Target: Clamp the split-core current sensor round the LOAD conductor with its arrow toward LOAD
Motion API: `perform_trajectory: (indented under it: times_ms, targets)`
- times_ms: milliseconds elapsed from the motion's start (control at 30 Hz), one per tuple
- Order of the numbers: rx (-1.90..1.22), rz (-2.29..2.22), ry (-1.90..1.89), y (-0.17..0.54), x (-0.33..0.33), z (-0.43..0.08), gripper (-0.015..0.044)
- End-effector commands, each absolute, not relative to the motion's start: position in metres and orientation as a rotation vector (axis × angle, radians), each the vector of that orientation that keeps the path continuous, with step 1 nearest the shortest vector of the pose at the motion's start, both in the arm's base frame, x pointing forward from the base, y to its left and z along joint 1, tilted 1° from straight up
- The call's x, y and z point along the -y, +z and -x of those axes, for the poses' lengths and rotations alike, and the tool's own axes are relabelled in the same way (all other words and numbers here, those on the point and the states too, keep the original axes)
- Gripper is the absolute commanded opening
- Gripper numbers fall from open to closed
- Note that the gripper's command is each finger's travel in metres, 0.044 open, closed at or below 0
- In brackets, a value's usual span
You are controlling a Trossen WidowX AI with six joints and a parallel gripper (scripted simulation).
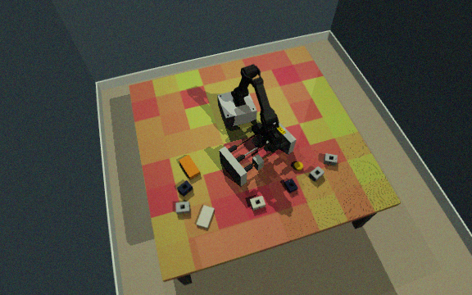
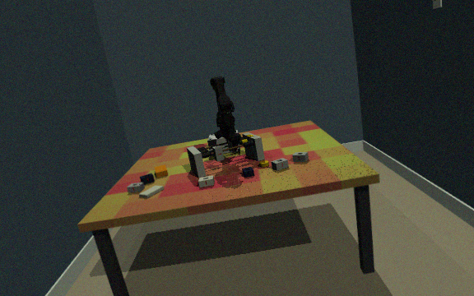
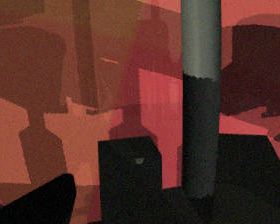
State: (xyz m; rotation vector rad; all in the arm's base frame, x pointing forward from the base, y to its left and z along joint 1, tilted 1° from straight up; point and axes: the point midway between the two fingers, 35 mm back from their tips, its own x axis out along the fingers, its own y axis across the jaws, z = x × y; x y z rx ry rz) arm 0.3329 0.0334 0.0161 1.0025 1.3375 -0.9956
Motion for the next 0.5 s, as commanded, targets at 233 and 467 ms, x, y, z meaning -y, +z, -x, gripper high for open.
perform_trajectory:
  times_ms: [233,467]
  targets:
    - [-1.341,-1.0,-0.998,0.0107,-0.0333,-0.3319,0.0427]
    - [-1.341,-1.0,-0.998,0.0107,-0.0333,-0.3319,0.038]
